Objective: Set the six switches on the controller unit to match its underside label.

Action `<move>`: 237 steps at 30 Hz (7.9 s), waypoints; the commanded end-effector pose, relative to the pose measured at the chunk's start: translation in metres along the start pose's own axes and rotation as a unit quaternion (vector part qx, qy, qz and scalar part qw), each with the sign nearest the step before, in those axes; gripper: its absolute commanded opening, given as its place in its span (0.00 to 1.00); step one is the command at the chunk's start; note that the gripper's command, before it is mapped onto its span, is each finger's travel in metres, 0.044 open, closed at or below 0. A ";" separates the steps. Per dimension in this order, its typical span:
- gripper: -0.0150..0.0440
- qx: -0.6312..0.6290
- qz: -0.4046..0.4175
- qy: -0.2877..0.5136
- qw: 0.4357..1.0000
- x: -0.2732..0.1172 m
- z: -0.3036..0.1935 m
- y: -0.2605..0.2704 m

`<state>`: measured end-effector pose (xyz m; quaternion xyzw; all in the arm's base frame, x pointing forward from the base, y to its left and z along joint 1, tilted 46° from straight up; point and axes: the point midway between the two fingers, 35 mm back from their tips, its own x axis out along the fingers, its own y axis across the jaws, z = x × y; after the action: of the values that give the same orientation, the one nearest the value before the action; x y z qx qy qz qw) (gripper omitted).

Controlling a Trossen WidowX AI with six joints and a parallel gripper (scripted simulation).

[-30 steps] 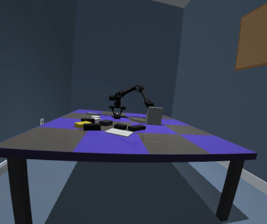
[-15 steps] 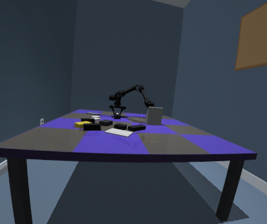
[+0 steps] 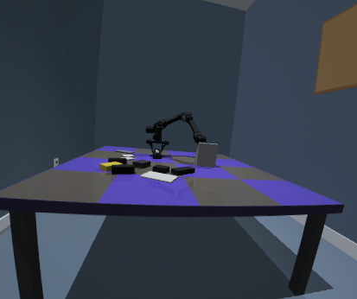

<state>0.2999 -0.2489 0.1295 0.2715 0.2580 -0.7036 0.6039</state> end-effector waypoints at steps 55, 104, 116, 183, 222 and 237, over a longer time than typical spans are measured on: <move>0.82 0.000 0.004 0.000 1.000 -0.044 -0.023 0.002; 0.82 0.000 0.004 0.001 1.000 -0.071 -0.053 0.002; 0.82 0.000 0.004 0.002 1.000 -0.075 -0.060 0.002; 0.83 0.000 0.004 0.003 1.000 -0.095 -0.109 0.000; 0.83 -0.001 0.004 0.004 1.000 -0.099 -0.149 0.000; 0.83 -0.001 0.004 0.004 1.000 -0.099 -0.168 0.000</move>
<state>0.3261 -0.0637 0.0845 0.2737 0.2569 -0.6961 0.6120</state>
